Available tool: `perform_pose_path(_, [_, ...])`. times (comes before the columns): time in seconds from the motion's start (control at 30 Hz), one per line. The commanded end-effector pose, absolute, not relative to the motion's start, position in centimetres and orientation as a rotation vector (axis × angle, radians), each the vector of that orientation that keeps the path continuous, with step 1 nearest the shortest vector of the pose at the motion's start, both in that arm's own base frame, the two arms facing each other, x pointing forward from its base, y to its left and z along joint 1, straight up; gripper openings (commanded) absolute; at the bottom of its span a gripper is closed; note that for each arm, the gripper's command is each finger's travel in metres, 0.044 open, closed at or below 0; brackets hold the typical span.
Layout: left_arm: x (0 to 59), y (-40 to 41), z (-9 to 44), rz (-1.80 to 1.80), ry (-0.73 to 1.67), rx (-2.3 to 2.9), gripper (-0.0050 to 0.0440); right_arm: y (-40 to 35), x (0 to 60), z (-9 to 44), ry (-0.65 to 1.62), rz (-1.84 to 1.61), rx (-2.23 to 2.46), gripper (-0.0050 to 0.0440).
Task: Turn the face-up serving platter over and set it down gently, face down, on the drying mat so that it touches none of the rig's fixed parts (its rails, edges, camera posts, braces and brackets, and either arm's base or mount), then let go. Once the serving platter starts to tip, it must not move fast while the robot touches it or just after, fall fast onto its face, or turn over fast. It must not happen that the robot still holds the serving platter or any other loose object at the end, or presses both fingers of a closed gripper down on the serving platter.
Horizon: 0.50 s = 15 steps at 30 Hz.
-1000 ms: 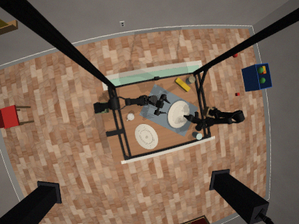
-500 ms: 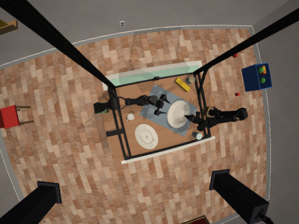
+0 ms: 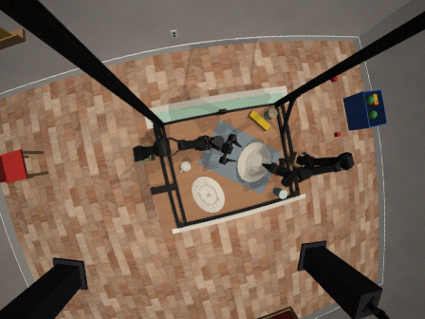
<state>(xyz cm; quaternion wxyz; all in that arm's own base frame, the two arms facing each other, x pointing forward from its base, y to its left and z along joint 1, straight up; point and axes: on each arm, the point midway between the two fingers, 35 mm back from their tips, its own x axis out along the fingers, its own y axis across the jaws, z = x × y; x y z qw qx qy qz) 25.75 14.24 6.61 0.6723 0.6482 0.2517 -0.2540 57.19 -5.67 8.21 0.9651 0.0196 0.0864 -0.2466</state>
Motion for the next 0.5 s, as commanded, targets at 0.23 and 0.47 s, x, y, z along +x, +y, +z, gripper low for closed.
perform_pose_path(0.23, [28.7, 14.5, 10.5, -0.535, 0.519, 1.51, 0.044, -5.7, 57.2, 8.3, 0.171, -0.501, 0.044, 0.044])
perform_pose_path(0.47, [30.5, 14.5, 12.1, -0.508, 0.491, 1.516, 0.044, -5.7, 57.2, 8.3, 0.171, -0.501, 0.044, 0.044])
